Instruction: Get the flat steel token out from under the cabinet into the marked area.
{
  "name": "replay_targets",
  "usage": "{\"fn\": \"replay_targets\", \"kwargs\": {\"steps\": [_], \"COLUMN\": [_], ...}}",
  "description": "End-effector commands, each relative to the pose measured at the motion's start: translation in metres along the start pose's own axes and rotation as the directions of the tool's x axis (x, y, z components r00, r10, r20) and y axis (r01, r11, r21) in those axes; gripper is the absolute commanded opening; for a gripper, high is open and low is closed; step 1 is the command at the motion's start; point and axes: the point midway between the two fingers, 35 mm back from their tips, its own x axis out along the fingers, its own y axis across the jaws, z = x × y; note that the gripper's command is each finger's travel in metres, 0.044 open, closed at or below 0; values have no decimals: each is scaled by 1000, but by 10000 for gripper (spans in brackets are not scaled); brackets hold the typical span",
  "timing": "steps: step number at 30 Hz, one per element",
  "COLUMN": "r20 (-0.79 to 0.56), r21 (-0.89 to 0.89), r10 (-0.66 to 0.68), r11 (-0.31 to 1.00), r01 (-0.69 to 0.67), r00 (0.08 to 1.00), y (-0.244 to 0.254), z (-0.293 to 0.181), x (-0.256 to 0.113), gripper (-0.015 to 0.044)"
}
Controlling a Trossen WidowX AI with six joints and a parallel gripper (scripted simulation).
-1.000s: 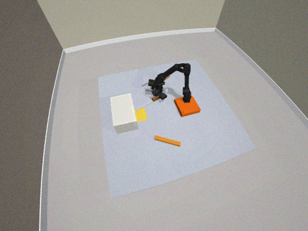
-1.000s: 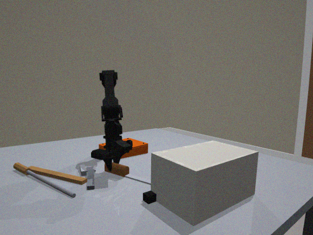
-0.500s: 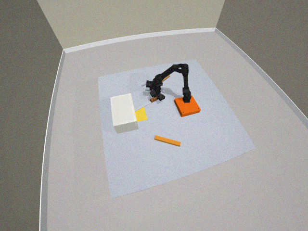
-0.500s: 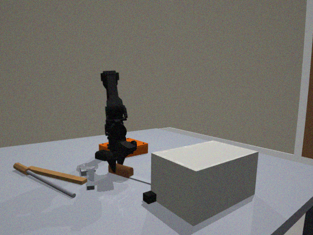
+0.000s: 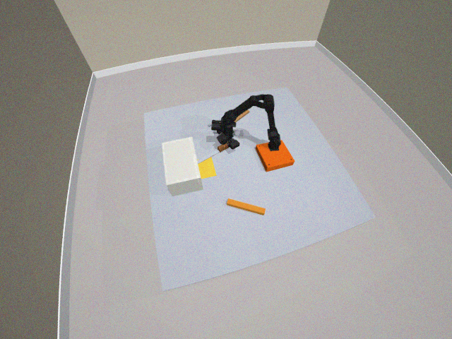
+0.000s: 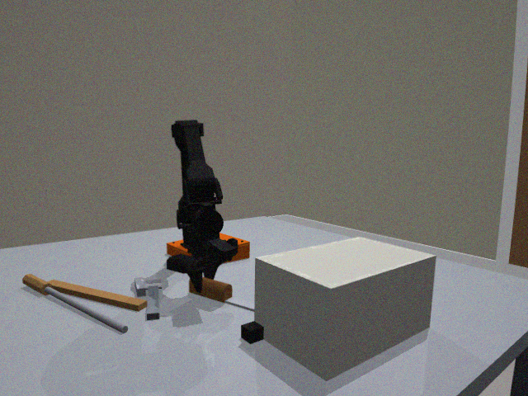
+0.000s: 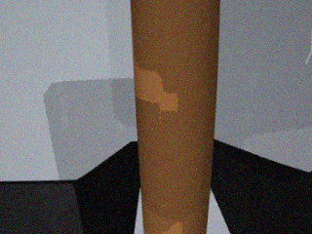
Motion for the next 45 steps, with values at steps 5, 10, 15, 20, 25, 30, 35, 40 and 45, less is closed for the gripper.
{"fn": "replay_targets", "kwargs": {"steps": [5,10,15,20,25,30,35,40,45], "r20": [-1,-1,0,1,1,2,2,3,3], "r21": [0,0,0,0,0,0,0,0,0], "r10": [-3,-3,-3,-3,-3,-3,-3,-3,-3], "r11": [1000,1000,1000,1000,1000,1000,1000,1000,1000], "r01": [3,3,3,3,3,3,3,3,3], "r00": [1000,1000,1000,1000,1000,1000,1000,1000,1000], "y": [-1,-1,-1,-1,-1,-1,-1,-2,-2], "z": [13,20,26,33,39,45,51,57,62], "x": [0,-1,-1,-1,-1,-1,-1,-1,-1], "gripper": [0,0,0,0,0,0,0,0,0]}}
